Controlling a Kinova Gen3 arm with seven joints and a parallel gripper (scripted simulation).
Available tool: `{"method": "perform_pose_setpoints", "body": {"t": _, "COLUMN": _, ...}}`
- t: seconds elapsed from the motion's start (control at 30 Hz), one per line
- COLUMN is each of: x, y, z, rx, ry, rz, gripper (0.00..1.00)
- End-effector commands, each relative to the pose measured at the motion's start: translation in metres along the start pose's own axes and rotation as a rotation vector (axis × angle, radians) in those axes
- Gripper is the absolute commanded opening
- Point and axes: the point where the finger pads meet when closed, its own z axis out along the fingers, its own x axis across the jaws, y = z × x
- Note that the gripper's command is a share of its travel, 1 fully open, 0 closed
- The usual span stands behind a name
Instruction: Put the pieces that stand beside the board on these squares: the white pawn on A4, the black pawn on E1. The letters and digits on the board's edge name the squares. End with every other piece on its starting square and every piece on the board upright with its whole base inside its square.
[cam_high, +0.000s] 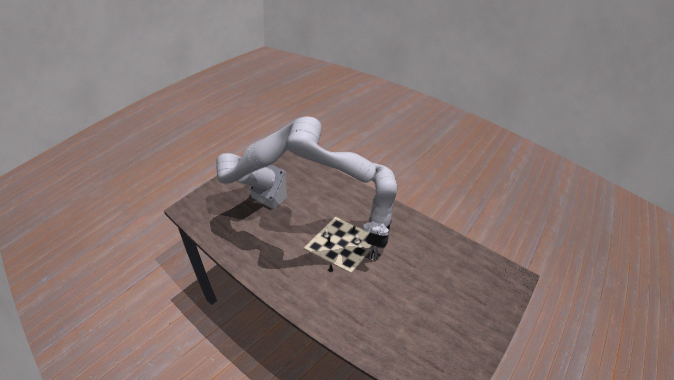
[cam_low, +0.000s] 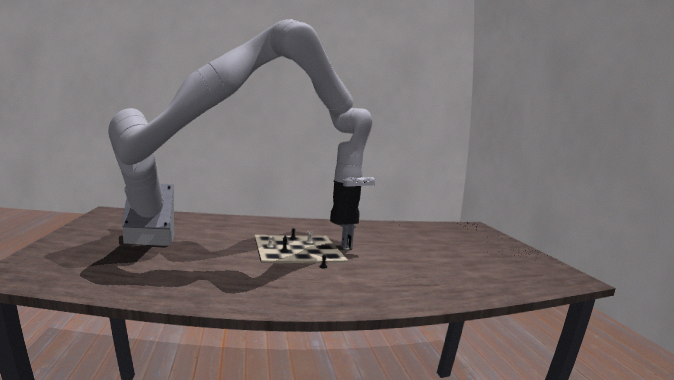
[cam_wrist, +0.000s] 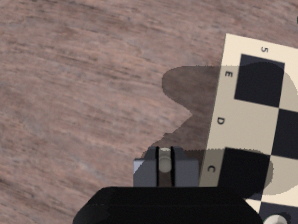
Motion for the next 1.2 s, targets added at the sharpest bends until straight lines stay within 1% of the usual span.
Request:
{"method": "perform_pose_setpoints", "body": {"t": 0.0, "x": 0.0, "y": 0.0, "z": -0.001, "rx": 0.0, "ry": -0.001, "rz": 0.0, "gripper": 0.0}}
{"method": "perform_pose_setpoints", "body": {"t": 0.83, "x": 0.0, "y": 0.0, "z": -0.002, "rx": 0.0, "ry": -0.001, "rz": 0.0, "gripper": 0.0}}
{"method": "perform_pose_setpoints", "body": {"t": 0.93, "x": 0.0, "y": 0.0, "z": -0.012, "rx": 0.0, "ry": -0.001, "rz": 0.0, "gripper": 0.0}}
{"method": "perform_pose_setpoints", "body": {"t": 1.07, "x": 0.0, "y": 0.0, "z": -0.037, "rx": 0.0, "ry": -0.001, "rz": 0.0, "gripper": 0.0}}
{"method": "perform_pose_setpoints", "body": {"t": 1.13, "x": 0.0, "y": 0.0, "z": -0.037, "rx": 0.0, "ry": -0.001, "rz": 0.0, "gripper": 0.0}}
{"method": "perform_pose_setpoints", "body": {"t": 1.17, "x": 0.0, "y": 0.0, "z": -0.045, "rx": 0.0, "ry": -0.001, "rz": 0.0, "gripper": 0.0}}
